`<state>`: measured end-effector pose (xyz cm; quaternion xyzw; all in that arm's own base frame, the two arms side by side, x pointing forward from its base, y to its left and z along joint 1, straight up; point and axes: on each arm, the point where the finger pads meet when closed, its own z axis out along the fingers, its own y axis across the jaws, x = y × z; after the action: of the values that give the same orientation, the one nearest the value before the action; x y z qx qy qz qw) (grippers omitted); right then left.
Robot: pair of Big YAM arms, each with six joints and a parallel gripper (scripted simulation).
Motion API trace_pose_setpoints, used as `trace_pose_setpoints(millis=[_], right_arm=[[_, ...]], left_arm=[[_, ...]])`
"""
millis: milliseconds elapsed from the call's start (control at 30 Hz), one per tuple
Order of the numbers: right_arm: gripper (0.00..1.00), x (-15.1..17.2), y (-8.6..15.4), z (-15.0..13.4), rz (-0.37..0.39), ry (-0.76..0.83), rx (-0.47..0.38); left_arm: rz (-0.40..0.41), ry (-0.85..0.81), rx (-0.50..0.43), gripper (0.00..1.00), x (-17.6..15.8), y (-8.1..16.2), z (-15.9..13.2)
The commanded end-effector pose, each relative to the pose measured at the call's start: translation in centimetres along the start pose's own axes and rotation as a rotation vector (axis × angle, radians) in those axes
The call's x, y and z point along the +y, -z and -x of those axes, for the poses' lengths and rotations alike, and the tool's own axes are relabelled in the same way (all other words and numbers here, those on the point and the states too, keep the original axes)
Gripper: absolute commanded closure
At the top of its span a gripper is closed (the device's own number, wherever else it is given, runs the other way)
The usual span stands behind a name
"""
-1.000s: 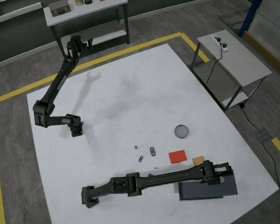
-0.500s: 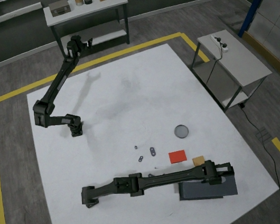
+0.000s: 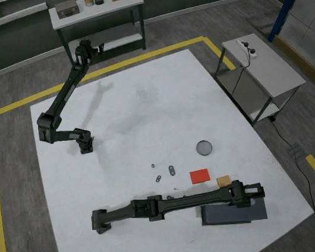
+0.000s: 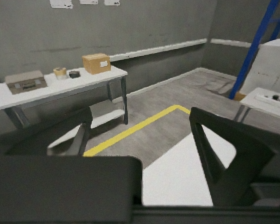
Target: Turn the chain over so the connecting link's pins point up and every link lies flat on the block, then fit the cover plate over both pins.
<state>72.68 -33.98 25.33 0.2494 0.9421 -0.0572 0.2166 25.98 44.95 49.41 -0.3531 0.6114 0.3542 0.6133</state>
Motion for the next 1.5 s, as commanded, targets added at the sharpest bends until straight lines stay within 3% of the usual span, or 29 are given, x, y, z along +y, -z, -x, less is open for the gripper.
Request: trace_pose_setpoints(millis=[0,1467], right_arm=[[0.77,-1.0,0.3,1.0,-0.001,-0.006,-0.015],[0.77,-1.1,-1.7,0.4,-0.005,-0.005,0.029]], left_arm=[[-0.008,0.002,-0.071,0.0,-0.5,-0.1,4.2],[-0.008,0.002,-0.071,0.0,-0.5,-0.1,4.2]])
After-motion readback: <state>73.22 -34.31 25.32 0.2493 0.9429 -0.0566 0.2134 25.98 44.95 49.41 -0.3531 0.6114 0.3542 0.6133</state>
